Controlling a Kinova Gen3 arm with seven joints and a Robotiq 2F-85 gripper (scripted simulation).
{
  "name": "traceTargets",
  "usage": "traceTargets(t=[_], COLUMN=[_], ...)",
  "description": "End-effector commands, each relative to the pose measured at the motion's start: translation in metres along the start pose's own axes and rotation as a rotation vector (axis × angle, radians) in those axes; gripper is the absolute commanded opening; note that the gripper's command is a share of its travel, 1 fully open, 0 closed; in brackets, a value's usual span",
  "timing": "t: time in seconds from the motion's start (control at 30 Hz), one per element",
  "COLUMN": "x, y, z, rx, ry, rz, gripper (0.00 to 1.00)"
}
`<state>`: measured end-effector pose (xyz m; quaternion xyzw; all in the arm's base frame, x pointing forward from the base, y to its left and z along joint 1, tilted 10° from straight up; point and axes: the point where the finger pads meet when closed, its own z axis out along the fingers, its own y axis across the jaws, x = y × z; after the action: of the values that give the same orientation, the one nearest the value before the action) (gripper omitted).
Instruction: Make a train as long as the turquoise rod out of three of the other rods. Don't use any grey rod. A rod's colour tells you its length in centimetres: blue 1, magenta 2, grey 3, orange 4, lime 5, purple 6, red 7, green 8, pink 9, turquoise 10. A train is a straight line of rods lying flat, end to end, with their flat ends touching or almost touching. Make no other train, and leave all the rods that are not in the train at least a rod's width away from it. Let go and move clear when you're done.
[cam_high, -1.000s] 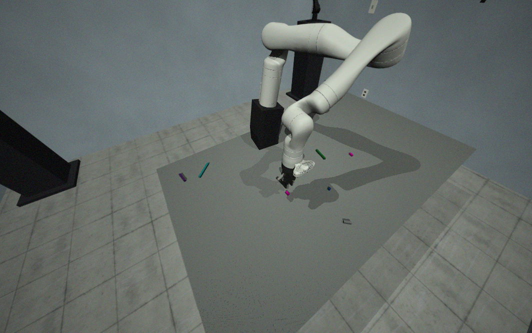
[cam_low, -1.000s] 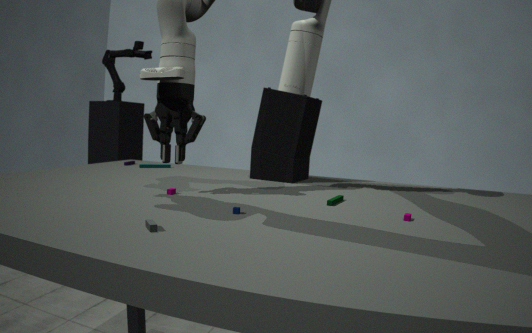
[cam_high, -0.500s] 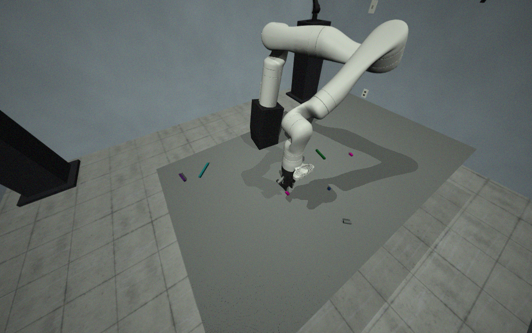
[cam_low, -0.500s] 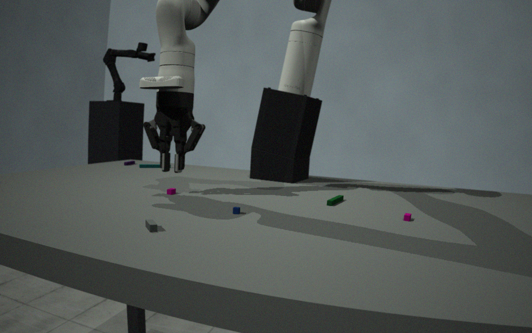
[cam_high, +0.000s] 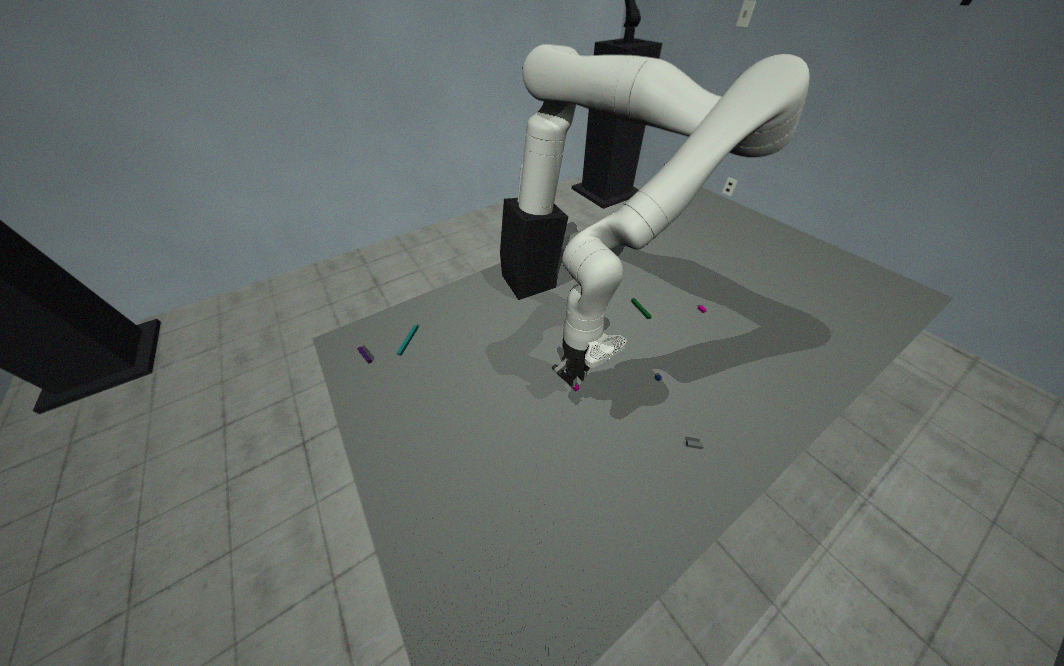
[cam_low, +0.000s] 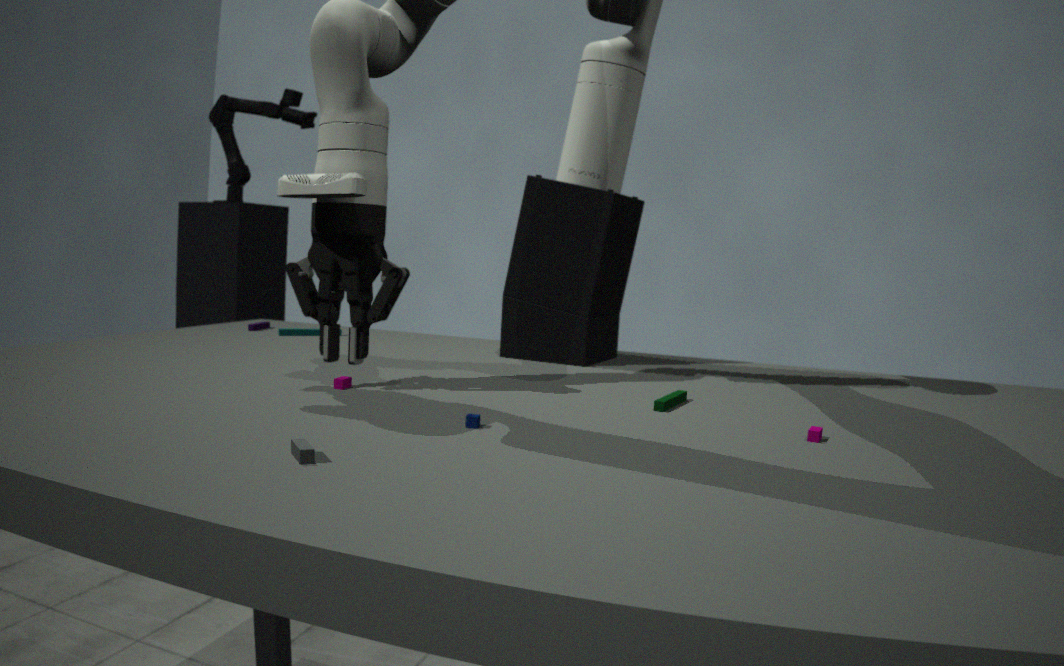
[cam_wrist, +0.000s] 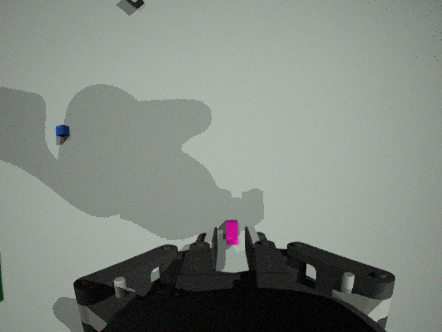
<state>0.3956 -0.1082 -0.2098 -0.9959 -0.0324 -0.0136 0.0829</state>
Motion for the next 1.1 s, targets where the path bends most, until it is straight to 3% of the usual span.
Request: traceTargets(t=[0.0,1.07], x=[-0.0012,-0.0011], y=[0.0009,0.0009], z=[0.0033,0.0082], rx=[-0.001,-0.001], ry=[-0.003,-0.003], rz=[0.000,0.000], gripper=[0.24,0.24])
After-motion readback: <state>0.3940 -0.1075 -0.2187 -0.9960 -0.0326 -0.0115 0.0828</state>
